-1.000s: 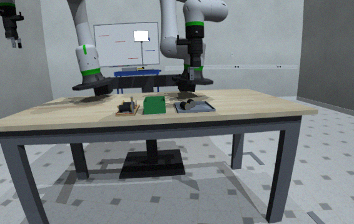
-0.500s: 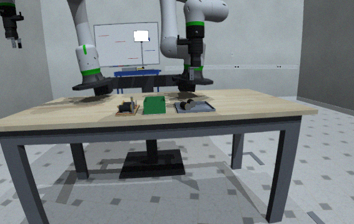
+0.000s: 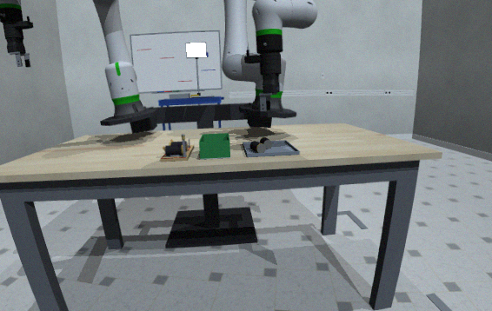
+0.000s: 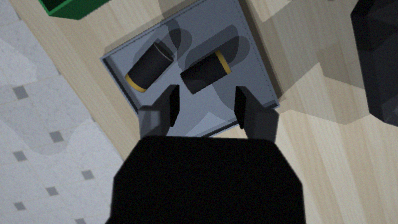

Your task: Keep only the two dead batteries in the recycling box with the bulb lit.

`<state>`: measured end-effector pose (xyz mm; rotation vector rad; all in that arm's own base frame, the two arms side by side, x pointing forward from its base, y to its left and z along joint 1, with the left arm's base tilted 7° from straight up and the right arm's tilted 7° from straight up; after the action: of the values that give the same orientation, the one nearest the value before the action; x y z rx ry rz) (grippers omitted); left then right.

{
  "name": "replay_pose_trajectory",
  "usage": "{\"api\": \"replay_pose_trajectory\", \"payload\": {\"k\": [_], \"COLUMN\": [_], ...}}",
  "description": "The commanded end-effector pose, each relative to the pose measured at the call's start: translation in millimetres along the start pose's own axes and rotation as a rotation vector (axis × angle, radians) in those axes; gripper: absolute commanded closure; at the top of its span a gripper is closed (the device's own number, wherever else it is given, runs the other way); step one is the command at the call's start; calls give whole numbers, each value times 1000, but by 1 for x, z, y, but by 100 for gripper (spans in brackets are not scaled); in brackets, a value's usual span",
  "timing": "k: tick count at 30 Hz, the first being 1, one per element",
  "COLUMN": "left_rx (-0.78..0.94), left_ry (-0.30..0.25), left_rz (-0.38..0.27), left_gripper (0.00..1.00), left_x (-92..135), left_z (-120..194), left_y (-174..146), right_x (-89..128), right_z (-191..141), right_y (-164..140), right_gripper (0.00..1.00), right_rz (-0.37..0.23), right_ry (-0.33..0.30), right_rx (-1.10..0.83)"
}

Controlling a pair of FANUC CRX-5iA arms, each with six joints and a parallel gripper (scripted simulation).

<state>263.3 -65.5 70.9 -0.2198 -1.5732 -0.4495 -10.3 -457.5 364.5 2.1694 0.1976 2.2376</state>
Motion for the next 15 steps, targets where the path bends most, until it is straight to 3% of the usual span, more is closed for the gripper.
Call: {"api": "replay_pose_trajectory", "payload": {"k": [1,13,15], "left_rx": [-274,-776,-776], "left_ry": [-27,-28,-28], "left_rz": [24,9,9], "left_gripper": [10,10,10], "left_x": [6,6,6], "left_z": [-4,-4,-4], "left_y": [-1,-1,-1], "right_x": [8,8,8], "right_z": [-5,-5,-5], "right_y": [-1,-1,-1], "right_gripper": [0,0,0], "right_rz": [-13,-13,-13], "right_ry": [-8,-8,-8], "right_rx": [-12,-12,-12]}}
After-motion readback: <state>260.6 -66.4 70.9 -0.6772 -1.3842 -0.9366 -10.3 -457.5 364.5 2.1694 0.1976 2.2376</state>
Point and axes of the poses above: on each arm, the point where the finger pads meet when closed, its own x axis back along the fingers, its own z axis across the jaws, y = z × x, the point moved 3 cm from there along x, back along the fingers, and after that the axes turned 5 degrees about x, right-handed, at the moved point
